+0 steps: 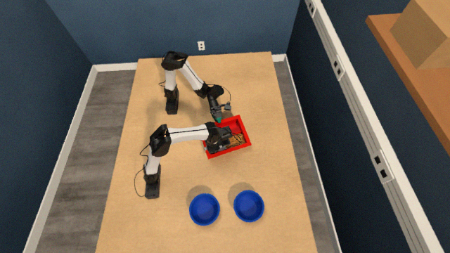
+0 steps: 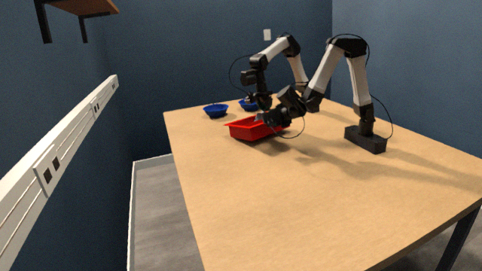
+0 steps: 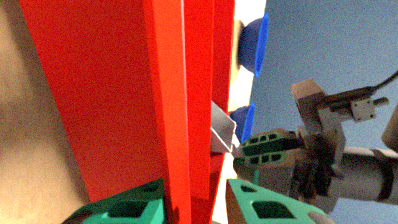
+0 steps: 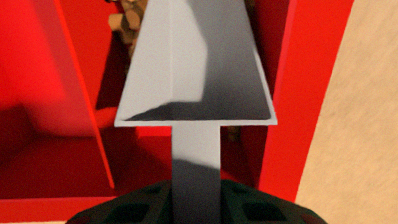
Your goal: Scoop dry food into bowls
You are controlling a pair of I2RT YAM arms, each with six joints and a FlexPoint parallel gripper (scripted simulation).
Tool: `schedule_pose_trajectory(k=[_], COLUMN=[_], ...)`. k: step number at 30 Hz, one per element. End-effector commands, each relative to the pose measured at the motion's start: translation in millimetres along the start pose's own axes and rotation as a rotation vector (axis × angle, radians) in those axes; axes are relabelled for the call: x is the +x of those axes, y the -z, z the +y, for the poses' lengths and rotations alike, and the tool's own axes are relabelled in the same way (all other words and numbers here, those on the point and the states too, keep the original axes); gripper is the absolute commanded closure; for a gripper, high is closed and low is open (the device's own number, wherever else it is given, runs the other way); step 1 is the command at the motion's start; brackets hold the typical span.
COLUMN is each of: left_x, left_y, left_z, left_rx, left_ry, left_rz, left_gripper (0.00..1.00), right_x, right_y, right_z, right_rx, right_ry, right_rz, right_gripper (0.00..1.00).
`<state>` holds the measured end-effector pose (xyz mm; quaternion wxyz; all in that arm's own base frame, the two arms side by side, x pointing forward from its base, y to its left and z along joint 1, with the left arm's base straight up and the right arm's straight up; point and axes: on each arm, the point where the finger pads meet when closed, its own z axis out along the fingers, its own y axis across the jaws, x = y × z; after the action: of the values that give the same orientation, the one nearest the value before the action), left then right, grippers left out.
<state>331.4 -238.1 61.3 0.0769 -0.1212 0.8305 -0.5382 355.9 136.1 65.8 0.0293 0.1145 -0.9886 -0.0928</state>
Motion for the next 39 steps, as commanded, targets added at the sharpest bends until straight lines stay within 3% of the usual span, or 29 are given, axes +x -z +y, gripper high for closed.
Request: schedule_pose_trajectory(k=[1, 39], left_x=[-5.4, -4.9], left_y=[1.5, -7.2], left_z=[-28.1, -54.7], left_rx=[0.040, 0.049], left_ry=[-0.047, -0.053], left_rz=[-0.013, -0.011], left_gripper=[0.72, 0.72], right_x=[-2.0, -5.4], right_y=[14.2, 12.1], right_z=[0.6, -16.3], right_rx=[-0.025, -0.132], right_ry=[0.014, 0.014], right_rz=[-0.044, -0.017], right_gripper=[1.00, 1.00])
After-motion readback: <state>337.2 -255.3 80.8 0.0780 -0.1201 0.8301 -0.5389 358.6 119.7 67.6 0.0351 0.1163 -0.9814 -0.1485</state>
